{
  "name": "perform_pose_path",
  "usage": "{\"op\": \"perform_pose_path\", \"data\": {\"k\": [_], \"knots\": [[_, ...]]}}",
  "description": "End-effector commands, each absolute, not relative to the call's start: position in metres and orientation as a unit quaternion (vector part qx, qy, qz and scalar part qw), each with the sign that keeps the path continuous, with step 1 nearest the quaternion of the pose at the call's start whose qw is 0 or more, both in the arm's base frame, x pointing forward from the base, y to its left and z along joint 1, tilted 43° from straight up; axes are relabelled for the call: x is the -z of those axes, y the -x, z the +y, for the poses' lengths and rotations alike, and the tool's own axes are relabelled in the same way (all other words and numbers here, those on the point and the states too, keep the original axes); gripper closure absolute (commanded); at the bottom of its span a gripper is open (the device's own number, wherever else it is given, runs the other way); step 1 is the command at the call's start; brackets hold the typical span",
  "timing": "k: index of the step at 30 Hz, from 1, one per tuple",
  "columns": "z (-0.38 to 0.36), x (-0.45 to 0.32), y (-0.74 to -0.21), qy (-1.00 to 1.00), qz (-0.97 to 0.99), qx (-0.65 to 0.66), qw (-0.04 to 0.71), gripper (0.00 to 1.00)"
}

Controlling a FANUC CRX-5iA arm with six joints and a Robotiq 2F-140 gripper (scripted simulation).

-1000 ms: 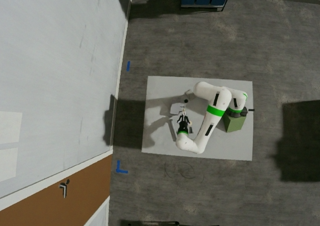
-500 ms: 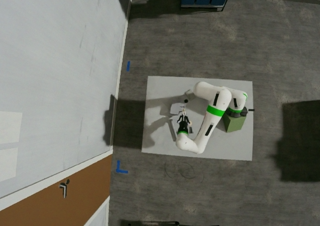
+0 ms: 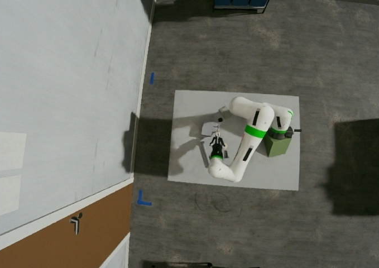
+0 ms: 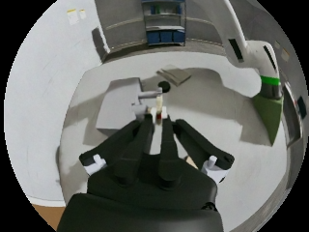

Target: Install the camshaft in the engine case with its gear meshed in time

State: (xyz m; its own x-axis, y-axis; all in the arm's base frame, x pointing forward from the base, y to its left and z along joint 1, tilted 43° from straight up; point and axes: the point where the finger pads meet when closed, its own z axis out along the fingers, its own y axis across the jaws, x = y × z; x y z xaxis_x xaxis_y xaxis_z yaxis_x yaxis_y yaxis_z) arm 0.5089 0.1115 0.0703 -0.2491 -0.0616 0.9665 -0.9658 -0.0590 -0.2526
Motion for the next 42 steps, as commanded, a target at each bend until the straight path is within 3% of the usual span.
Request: {"op": "perform_pose_path", "data": {"k": [1,10,11,42], "knots": [[0.1124,-0.0710,-0.5095,-0.463,-0.556,-0.563,0.401,0.86],[0.1124,-0.0710,-0.5095,-0.463,-0.556,-0.563,0.401,0.86],[0.1124,-0.0710,-0.5095,-0.463,-0.556,-0.563,0.401,0.73],[0.1124,-0.0710,-0.5095,-0.463,-0.556,-0.563,0.401,0.73]]}}
